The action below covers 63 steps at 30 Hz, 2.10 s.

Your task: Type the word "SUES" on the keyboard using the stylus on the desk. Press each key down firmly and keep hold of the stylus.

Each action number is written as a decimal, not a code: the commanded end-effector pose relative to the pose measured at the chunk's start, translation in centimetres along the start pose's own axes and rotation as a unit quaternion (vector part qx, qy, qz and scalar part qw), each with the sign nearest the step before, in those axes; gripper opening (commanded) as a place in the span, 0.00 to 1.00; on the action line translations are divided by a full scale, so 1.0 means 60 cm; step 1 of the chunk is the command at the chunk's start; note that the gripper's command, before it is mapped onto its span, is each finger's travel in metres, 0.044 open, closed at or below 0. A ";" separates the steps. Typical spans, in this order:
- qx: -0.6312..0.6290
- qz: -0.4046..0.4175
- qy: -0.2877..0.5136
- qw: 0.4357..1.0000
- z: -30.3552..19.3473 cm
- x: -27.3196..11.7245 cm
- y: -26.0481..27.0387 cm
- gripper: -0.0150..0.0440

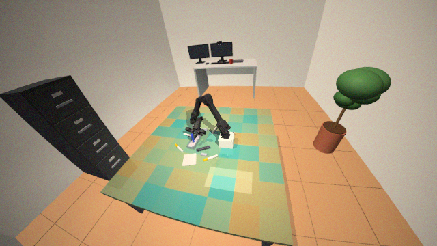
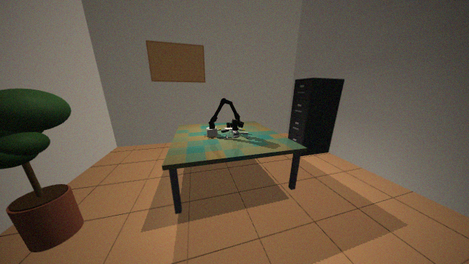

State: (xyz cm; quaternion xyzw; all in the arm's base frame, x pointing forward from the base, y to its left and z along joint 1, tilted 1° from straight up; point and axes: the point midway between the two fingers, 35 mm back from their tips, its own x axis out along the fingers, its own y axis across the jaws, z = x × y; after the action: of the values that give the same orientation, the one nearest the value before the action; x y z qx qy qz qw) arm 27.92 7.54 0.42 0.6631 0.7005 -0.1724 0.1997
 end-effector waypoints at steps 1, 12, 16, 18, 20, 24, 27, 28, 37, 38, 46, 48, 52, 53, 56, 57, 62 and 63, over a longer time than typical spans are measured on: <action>0.006 -0.001 0.004 1.000 0.004 0.004 -0.002 0.39; 0.006 -0.001 0.004 1.000 0.005 0.004 -0.002 0.39; 0.006 -0.001 0.004 1.000 0.005 0.004 -0.002 0.39; 0.006 -0.001 0.004 1.000 0.004 0.004 -0.002 0.39; 0.005 -0.001 0.004 1.000 -0.003 0.000 -0.002 0.39; 0.005 -0.001 0.004 1.000 -0.028 -0.015 -0.001 0.39; 0.005 -0.001 0.004 1.000 -0.047 -0.026 -0.001 0.39; 0.005 -0.001 0.004 1.000 -0.050 -0.028 -0.001 0.39; 0.005 -0.001 0.004 1.000 -0.051 -0.028 -0.001 0.39; 0.005 -0.001 0.004 1.000 -0.051 -0.028 -0.001 0.39; 0.009 -0.005 0.004 1.000 -0.047 -0.025 -0.005 0.40; 0.009 -0.005 0.004 1.000 -0.047 -0.025 -0.005 0.38; 0.009 -0.004 0.004 1.000 -0.045 -0.029 -0.001 0.25; 0.008 -0.004 0.004 1.000 -0.044 -0.032 0.001 0.25; 0.007 -0.003 0.003 1.000 -0.039 -0.043 0.011 0.25; 0.007 -0.003 0.003 1.000 -0.037 -0.048 0.015 0.25; 0.005 -0.001 0.003 1.000 -0.029 -0.069 0.030 0.25; 0.005 -0.001 0.003 1.000 -0.028 -0.070 0.030 0.25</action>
State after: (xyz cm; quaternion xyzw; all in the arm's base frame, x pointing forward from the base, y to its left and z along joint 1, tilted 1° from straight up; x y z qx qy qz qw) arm 29.16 5.64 4.09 0.6649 0.7002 -0.1743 0.1928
